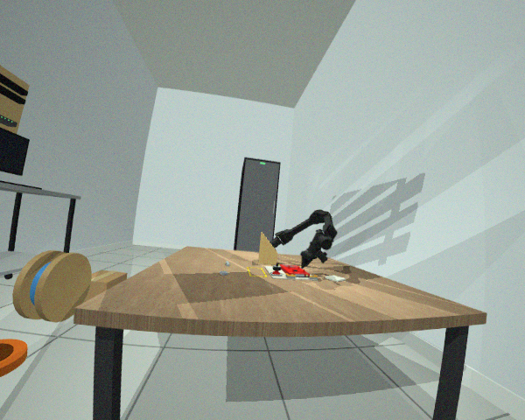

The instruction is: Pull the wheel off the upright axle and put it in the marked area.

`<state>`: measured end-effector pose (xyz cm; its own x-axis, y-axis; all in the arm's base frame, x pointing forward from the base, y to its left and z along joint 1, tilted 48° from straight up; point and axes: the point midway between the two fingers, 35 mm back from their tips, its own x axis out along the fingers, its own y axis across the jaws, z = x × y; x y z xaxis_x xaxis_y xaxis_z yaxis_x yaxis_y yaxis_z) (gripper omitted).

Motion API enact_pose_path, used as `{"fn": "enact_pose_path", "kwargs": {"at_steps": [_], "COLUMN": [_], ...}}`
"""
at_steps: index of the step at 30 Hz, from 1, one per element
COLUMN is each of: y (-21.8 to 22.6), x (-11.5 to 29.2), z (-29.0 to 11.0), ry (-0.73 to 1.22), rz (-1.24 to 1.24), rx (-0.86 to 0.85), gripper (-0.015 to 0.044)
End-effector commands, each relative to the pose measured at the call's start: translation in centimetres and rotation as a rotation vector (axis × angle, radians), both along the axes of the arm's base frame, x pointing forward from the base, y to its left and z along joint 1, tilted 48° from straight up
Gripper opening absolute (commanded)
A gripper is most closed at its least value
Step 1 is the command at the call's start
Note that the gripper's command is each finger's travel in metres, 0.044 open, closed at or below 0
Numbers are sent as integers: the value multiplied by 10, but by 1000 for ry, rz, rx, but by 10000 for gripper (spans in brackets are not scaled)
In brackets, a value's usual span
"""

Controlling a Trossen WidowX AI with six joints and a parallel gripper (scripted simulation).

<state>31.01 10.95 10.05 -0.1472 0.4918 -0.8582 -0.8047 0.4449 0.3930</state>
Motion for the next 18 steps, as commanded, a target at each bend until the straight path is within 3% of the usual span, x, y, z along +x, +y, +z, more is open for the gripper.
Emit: {"fn": "enact_pose_path", "kwargs": {"at_steps": [1, 10, 18], "y": [-49, -162, -172], "x": [25, 45, 44], "z": [-20, -65, -69], "ry": [121, 369, 387], "rz": [-276, -831, -871], "rx": [61, 240, 257], "gripper": [300, 300, 300]}}
